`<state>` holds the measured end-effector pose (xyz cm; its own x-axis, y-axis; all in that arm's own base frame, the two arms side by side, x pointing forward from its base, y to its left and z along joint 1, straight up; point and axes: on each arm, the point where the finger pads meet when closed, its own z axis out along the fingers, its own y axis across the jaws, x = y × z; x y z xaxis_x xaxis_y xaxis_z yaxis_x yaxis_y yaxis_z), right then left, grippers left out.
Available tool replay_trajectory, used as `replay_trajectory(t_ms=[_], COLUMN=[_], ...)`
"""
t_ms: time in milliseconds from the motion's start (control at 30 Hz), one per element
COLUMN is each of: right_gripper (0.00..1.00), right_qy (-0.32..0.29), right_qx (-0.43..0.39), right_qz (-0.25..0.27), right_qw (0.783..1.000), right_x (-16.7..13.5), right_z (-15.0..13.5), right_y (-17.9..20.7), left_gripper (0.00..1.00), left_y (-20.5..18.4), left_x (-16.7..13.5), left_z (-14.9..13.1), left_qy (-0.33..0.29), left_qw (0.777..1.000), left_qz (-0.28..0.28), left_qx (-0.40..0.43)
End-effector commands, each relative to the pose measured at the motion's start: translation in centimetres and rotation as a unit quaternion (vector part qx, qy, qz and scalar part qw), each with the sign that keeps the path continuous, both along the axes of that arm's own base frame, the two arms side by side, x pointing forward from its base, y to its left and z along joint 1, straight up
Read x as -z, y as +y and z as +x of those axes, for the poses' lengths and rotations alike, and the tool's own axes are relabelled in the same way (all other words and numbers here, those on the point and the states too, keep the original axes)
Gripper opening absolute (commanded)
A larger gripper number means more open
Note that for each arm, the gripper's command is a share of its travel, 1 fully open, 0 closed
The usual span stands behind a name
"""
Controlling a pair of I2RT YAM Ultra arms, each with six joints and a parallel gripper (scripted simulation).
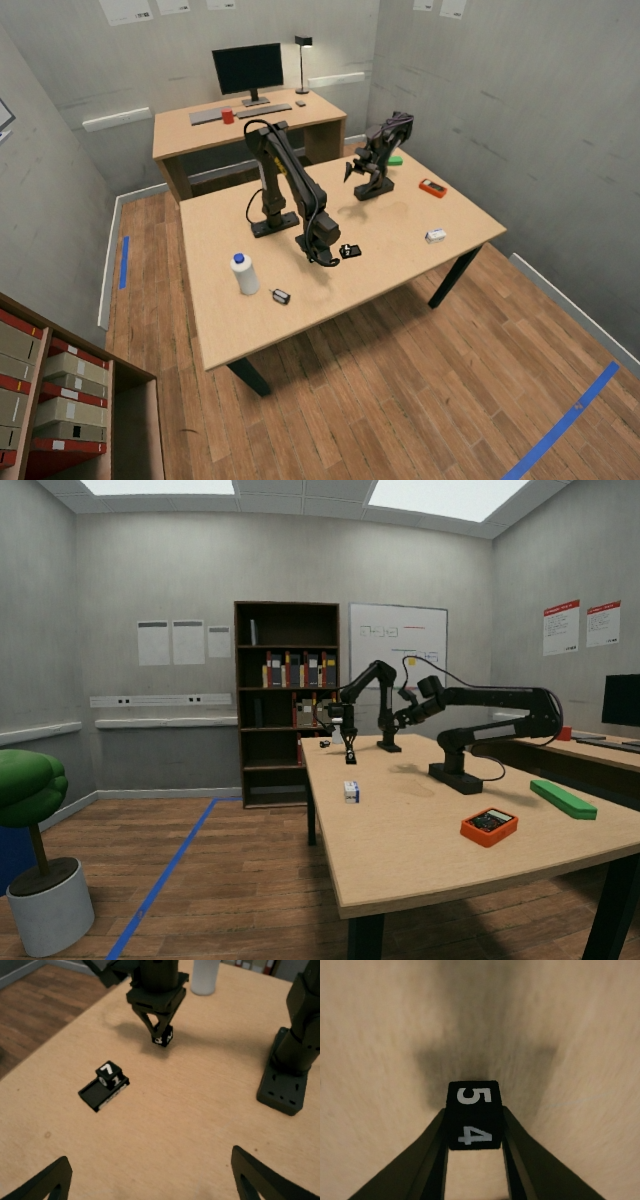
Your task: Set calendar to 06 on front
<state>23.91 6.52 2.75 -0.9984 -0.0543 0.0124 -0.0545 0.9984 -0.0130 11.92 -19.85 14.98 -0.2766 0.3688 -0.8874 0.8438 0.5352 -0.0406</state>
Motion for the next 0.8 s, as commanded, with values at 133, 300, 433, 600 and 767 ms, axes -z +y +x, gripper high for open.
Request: replay_trajectory(t_ms=[133, 300, 433, 600, 767], right_gripper=[0.26, 0.26, 0.26, 0.26, 0.26], right_qy=[-0.009, -0.008, -0.005, -0.004, -0.004], right_qx=[0.162, 0.278, 0.355, 0.412, 0.496], right_qz=[0.000, -0.001, -0.003, -0.004, -0.004], right_qw=[0.987, 0.960, 0.935, 0.911, 0.868], right_x=[-0.70, -0.65, -0.54, -0.48, -0.48], right_z=[0.44, 0.47, 0.43, 0.41, 0.45], right_y=[0.34, 0.18, 0.18, 0.17, 0.09], left_gripper=[1.00, 1.00, 1.00, 1.00, 1.00], left_y=[-0.40, -0.40, -0.40, -0.40, -0.40], left_x=[-1.14, -1.14, -1.14, -1.14, -1.14], left_z=[0.13, 0.13, 0.13, 0.13, 0.13], left_qy=[-0.010, -0.010, -0.010, -0.010, -0.010], left_qw=[1.000, 1.000, 1.000, 1.000, 1.000], left_qz=[-0.019, -0.019, -0.019, -0.019, -0.019], left_qx=[0.000, 0.000, 0.000, 0.000, 0.000])
